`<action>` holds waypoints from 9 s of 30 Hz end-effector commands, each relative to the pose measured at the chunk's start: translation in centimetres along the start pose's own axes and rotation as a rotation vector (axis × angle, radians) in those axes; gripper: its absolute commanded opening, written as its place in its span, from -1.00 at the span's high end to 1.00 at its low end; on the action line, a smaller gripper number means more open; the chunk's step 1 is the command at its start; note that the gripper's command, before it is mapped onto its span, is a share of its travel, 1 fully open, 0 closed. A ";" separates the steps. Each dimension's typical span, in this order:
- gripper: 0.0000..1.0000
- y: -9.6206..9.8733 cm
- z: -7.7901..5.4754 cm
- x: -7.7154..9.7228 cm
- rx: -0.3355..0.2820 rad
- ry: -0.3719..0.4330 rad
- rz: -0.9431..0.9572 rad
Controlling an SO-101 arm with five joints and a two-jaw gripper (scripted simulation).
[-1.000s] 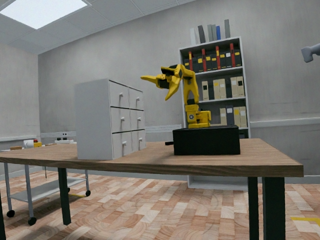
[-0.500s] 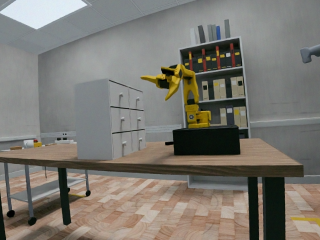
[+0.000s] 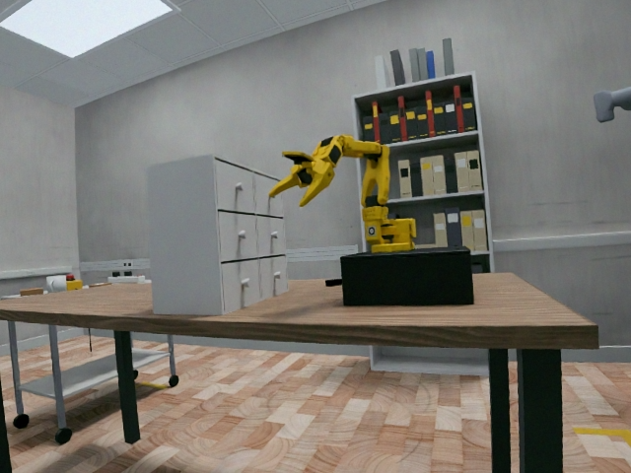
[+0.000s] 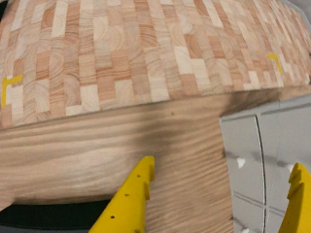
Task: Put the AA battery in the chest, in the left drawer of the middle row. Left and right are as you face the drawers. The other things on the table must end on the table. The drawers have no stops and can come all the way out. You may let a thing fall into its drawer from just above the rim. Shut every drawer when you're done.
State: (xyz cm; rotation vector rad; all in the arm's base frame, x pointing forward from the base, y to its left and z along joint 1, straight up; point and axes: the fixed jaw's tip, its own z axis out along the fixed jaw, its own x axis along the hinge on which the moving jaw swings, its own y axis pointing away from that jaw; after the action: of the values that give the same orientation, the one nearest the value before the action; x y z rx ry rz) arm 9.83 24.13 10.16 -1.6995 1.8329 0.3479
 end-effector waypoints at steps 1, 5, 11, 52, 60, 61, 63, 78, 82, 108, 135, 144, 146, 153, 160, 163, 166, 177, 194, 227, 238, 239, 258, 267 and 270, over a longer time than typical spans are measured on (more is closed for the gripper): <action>0.00 -1.7 -0.7 2.0 0.049 0.031 0.098; 0.00 -2.9 -1.1 3.7 0.091 0.058 0.185; 0.00 -4.9 -2.2 7.2 0.174 0.107 0.362; 0.00 -5.8 -4.8 20.3 0.498 0.247 1.057; 0.07 -7.4 -4.4 18.1 0.524 0.101 1.127; 0.08 -7.6 -4.4 17.7 0.526 0.079 1.138; 0.10 -8.0 -4.3 17.0 0.527 0.035 1.159; 0.22 -9.9 -3.7 12.0 0.470 -0.254 1.305; 0.26 -10.2 -3.6 10.3 0.431 -0.341 1.352; 0.47 -10.2 -3.5 2.9 0.138 -0.683 1.566; 0.57 -13.2 0.8 5.1 0.216 -0.711 1.610; 0.57 -13.2 0.8 5.1 0.216 -0.711 1.610; 0.57 -13.2 0.8 5.1 0.216 -0.711 1.610; 0.57 -13.2 0.8 5.1 0.216 -0.711 1.610; 0.57 -13.3 0.8 5.1 0.218 -0.712 1.612; 0.57 -13.4 0.8 5.1 0.220 -0.713 1.612; 0.57 -13.4 0.8 5.1 0.221 -0.713 1.613; 0.57 -13.6 0.8 5.1 0.225 -0.714 1.615; 0.57 -14.7 1.8 5.4 0.244 -0.721 1.626; 0.57 -16.2 3.4 6.1 0.271 -0.731 1.641; 0.57 -16.2 3.4 6.1 0.271 -0.731 1.641; 0.57 -16.2 3.4 6.1 0.271 -0.731 1.641; 0.57 -16.5 3.5 6.3 0.280 -0.734 1.645; 0.57 -16.5 3.5 6.3 0.281 -0.734 1.646; 0.57 -16.5 3.5 6.3 0.281 -0.734 1.646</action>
State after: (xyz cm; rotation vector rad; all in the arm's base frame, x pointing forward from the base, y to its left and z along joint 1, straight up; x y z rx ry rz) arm 26.42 18.89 7.16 0.4345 2.0462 1.0544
